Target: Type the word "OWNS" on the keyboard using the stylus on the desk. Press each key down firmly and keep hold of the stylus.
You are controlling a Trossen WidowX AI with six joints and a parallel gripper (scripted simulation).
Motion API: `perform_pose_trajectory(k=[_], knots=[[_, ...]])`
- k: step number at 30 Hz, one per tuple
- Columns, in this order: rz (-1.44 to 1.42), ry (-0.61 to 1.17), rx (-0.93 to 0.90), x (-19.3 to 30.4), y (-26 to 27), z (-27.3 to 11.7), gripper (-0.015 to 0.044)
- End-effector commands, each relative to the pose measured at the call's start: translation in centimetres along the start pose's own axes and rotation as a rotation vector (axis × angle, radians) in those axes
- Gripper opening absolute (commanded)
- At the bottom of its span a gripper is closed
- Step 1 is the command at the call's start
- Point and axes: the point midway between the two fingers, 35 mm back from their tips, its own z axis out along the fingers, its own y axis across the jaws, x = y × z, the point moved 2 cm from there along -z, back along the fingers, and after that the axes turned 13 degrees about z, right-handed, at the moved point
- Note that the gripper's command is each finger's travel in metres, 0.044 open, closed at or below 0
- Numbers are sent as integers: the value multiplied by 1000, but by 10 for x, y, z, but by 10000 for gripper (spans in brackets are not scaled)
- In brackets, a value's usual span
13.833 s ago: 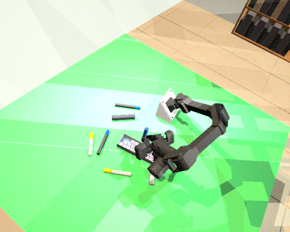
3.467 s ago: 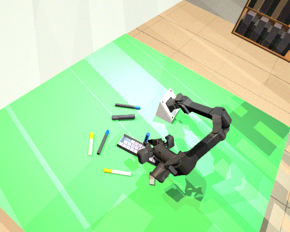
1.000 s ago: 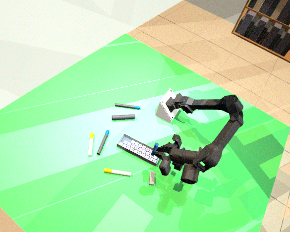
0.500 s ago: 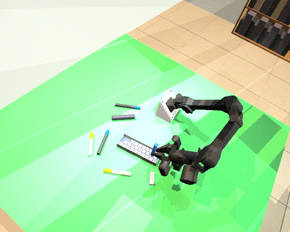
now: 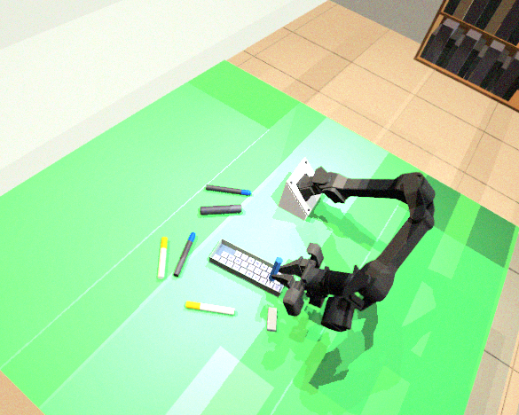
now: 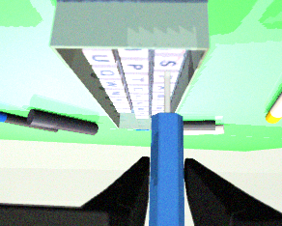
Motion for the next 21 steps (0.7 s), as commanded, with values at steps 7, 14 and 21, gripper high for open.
perform_pose_trajectory(k=[7, 14, 21], knots=[[0, 1, -2, -4, 2, 3, 81], [0, 1, -2, -6, 2, 4, 81], [0, 1, -2, -6, 2, 4, 81]])
